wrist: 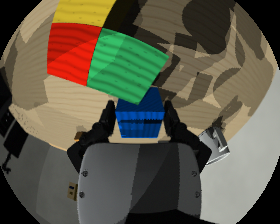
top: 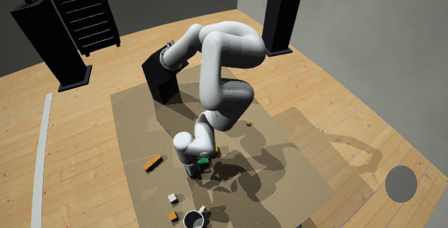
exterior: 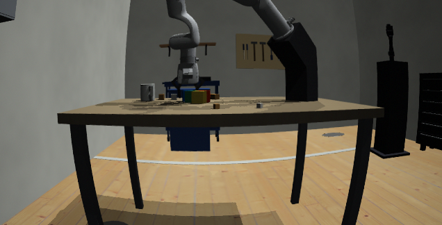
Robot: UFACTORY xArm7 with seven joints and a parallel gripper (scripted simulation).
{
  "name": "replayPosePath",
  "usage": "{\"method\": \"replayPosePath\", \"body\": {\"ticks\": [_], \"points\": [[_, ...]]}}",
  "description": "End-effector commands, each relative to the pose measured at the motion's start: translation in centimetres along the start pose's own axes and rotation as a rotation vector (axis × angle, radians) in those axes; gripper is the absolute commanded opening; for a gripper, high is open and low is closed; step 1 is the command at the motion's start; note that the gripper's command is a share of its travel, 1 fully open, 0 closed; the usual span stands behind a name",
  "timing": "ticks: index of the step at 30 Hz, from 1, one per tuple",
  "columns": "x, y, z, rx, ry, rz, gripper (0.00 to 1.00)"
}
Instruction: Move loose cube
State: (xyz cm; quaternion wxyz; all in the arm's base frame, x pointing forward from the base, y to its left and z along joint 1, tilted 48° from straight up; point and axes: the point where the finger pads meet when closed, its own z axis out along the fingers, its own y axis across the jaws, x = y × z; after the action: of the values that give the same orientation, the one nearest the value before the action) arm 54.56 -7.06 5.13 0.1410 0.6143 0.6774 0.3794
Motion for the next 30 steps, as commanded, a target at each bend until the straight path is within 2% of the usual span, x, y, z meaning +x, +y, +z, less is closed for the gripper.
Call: {"method": "replayPosePath", "body": {"ticks": [1,23,24,30], "points": [[-0.16,0.08,0.1,-0.002,-0.003,0.0,0.83],[-0.16,0.08,0.36,-0.002,-0.003,0.0,0.83],[-0.16,0.08,0.36,-0.002,-0.003,0.0,0.0],[-0.16,0.08,0.36,-0.002,-0.003,0.0,0.0]]}}
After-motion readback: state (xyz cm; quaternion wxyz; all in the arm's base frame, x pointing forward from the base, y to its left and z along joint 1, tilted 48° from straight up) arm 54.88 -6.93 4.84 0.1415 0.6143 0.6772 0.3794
